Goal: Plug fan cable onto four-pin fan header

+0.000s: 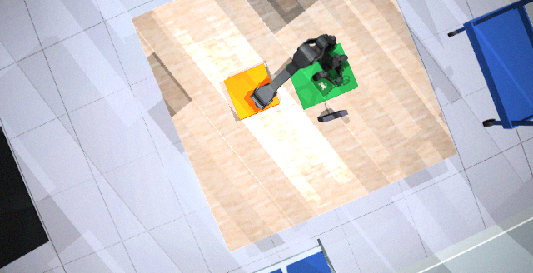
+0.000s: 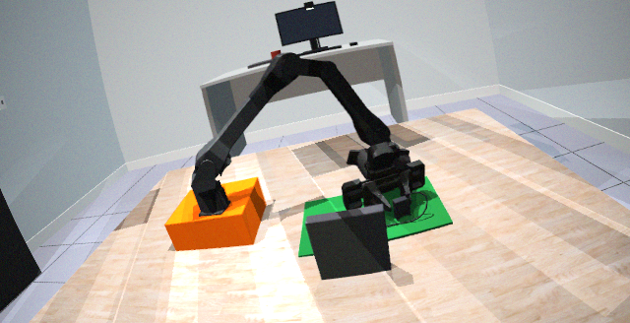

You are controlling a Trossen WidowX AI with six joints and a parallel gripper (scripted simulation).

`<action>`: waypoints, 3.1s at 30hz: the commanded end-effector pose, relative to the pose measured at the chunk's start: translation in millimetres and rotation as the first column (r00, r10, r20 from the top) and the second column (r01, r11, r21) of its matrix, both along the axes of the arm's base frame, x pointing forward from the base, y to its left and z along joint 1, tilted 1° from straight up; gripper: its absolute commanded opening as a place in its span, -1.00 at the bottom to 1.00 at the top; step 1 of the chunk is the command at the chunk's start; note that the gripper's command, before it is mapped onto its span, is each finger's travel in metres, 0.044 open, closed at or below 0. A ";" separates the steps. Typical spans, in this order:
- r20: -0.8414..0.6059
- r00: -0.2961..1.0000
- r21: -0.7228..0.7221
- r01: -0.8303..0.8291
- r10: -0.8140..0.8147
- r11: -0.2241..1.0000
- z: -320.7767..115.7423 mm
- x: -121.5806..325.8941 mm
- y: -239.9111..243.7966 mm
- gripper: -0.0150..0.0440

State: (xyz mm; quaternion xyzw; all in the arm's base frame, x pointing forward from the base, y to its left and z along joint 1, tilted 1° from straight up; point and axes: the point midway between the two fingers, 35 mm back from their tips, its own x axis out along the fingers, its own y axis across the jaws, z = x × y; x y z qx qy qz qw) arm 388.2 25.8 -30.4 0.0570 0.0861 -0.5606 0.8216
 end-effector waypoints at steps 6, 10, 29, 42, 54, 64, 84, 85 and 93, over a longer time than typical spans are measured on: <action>-0.002 1.000 0.016 -0.011 0.011 1.000 10.4 -4.8 21.4 0.20; -0.006 1.000 0.018 -0.014 0.014 1.000 16.1 -8.3 30.2 0.20; -0.012 1.000 0.001 -0.019 0.019 1.000 52.0 -28.0 70.4 0.20; -0.157 0.980 0.113 0.141 -0.122 0.984 51.4 -38.4 50.0 0.20; -0.366 0.912 0.307 0.304 -0.183 0.902 44.5 -46.8 31.9 0.20; -0.493 0.864 0.483 0.371 -0.104 0.793 41.6 -46.9 27.5 0.20; -0.466 0.842 0.821 0.298 0.271 0.488 56.6 -25.8 32.6 0.20; -0.453 0.842 0.835 0.286 0.292 0.470 58.3 -24.2 33.0 0.20; -0.394 0.842 0.884 0.237 0.369 0.403 65.6 -16.5 33.5 0.20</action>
